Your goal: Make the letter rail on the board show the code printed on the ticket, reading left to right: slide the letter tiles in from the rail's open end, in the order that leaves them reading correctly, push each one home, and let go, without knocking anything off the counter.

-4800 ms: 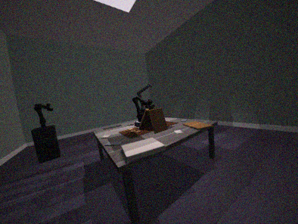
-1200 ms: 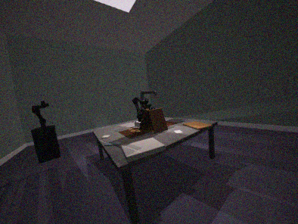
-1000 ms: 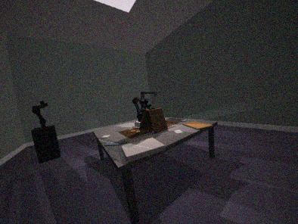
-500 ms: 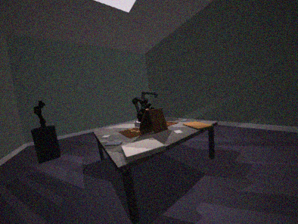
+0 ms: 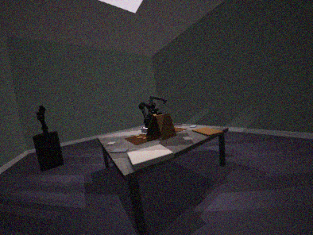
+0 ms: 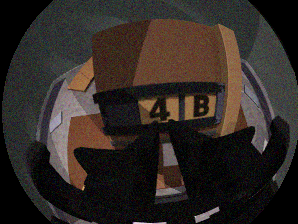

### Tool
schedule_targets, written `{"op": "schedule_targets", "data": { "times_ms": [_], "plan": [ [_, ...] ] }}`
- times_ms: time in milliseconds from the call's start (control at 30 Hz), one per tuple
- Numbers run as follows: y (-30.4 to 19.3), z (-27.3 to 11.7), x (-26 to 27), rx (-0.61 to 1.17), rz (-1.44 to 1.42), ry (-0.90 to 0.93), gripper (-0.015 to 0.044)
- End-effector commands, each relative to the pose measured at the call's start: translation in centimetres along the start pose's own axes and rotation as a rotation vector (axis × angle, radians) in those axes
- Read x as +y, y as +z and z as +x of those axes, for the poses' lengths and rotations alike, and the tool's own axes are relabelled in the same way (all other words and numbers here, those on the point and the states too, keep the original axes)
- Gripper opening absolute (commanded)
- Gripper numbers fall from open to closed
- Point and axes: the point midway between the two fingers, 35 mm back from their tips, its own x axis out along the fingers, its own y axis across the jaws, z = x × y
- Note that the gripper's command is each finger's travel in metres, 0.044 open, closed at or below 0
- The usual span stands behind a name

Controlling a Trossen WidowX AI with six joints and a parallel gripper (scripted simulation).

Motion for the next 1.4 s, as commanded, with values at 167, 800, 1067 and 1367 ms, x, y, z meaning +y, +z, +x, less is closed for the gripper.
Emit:
{"op": "schedule_targets", "data": {
  "times_ms": [167, 800, 1067, 1367],
  "plan": [
    [0.0, 0.0, 0.0, 0.000, 0.000, 0.000, 0.0000],
    [2.4, 1.7, 3.5, 0.679, -0.001, 0.003, 0.0000],
    [2.4, 1.8, 3.5, 0.686, -0.001, 0.003, 0.0000],
    [2.3, 2.3, 3.5, 0.685, -0.001, 0.003, 0.0000]
  ]
}}
